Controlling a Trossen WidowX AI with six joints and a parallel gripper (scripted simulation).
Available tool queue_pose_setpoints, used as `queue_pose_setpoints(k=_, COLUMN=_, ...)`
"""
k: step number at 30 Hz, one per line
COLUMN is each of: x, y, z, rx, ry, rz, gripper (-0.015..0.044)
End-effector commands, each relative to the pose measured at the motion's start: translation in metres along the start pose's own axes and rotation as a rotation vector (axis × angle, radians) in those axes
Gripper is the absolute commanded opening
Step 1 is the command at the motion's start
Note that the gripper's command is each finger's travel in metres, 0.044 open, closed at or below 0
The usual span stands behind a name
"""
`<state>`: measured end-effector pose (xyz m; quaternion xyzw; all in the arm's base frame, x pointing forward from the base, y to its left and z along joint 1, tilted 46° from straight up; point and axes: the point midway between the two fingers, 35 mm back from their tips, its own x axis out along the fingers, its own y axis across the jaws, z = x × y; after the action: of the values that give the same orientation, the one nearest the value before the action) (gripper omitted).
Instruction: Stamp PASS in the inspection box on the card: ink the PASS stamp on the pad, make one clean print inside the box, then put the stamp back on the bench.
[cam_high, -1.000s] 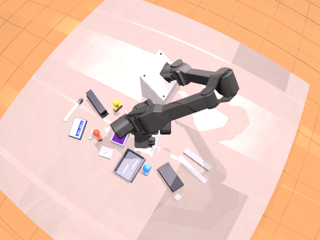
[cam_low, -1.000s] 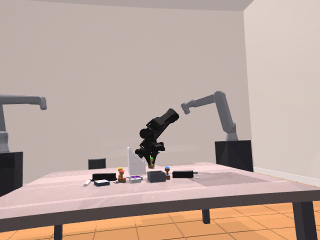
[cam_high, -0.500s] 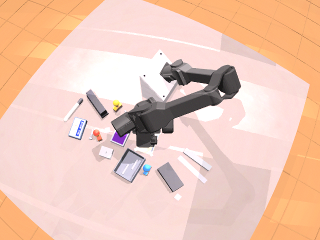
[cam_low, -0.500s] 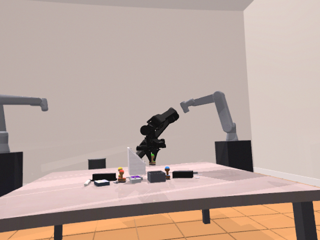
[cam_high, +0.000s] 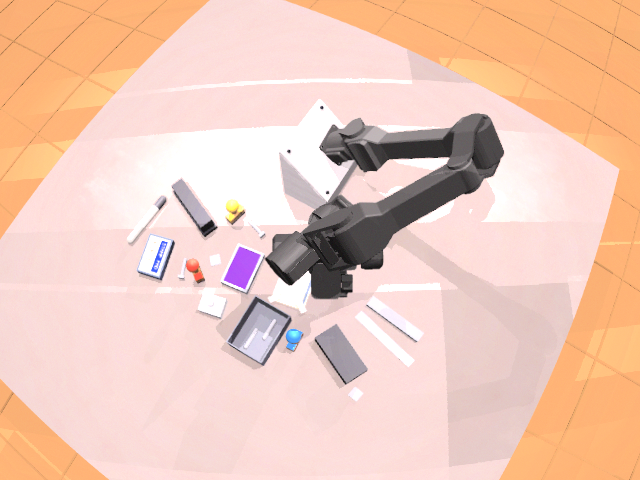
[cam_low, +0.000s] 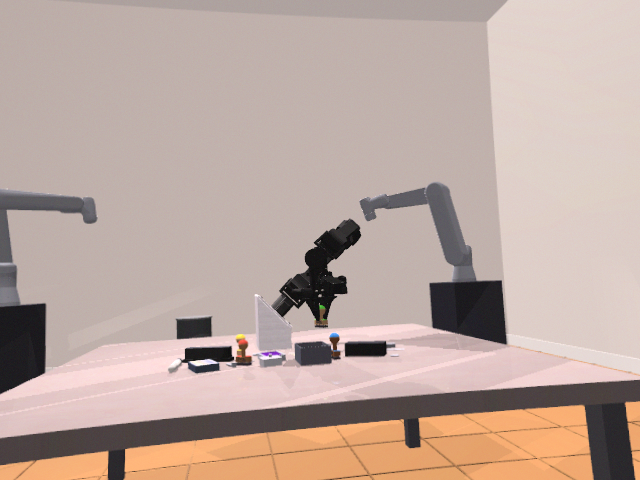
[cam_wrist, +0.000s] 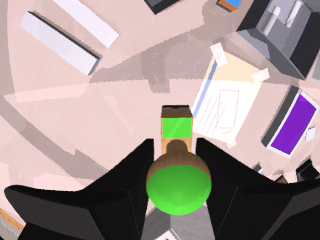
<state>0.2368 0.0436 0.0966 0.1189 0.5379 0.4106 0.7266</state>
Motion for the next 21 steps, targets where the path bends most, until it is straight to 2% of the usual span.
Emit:
queue_pose_setpoints(k=1, x=0.002, y=0.021, z=-0.004, rx=0.009, ry=0.002, rz=0.011, gripper=0.0)
queue_pose_setpoints(k=6, x=0.003, y=0.036, z=-0.007, rx=0.008, ry=0.001, rz=0.015, gripper=0.0)
queue_pose_setpoints(k=21, x=0.017, y=0.033, z=-0.006, rx=0.008, ry=0.003, rz=0.011, gripper=0.0)
